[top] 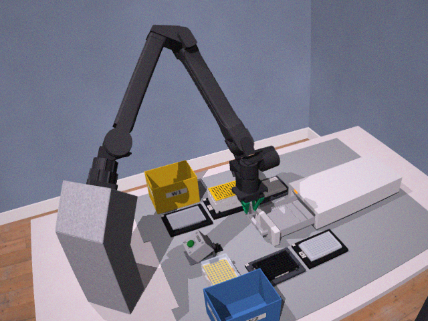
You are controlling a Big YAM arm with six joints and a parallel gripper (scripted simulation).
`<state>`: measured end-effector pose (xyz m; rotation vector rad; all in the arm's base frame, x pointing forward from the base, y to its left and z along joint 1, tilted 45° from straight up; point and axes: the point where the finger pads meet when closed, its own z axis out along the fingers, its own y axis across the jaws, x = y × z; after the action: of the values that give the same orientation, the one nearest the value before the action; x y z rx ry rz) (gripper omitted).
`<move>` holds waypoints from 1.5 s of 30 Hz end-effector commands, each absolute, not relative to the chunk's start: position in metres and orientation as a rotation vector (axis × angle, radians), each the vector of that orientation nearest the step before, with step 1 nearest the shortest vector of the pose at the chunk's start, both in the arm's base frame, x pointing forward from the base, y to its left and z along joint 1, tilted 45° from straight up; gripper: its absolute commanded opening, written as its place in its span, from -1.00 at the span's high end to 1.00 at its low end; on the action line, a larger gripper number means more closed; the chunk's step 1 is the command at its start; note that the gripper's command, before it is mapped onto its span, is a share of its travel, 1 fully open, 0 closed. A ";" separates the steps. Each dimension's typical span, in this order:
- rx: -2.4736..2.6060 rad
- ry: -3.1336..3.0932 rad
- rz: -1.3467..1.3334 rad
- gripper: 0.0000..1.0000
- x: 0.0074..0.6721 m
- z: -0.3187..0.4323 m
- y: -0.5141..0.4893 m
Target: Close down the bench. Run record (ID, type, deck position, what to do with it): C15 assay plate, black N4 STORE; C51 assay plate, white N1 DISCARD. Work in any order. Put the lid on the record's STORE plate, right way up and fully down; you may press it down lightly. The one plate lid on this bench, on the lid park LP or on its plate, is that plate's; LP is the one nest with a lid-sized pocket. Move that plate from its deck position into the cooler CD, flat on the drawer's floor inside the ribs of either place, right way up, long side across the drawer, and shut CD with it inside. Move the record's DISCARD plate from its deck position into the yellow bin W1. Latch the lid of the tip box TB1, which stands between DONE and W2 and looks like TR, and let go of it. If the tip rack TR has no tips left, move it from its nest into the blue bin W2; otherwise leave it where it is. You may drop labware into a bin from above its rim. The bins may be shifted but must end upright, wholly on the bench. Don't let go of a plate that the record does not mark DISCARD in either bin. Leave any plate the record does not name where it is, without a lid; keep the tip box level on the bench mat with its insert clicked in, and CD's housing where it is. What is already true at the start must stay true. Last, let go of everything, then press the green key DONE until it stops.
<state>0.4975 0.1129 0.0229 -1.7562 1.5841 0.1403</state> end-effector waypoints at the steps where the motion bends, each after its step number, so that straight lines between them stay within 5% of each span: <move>1: -1.744 1.583 0.118 0.40 0.498 0.037 0.099; 45: -1.766 1.597 0.166 0.40 0.479 0.040 0.094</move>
<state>0.4871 0.0932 0.0490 -1.7547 1.5813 0.1333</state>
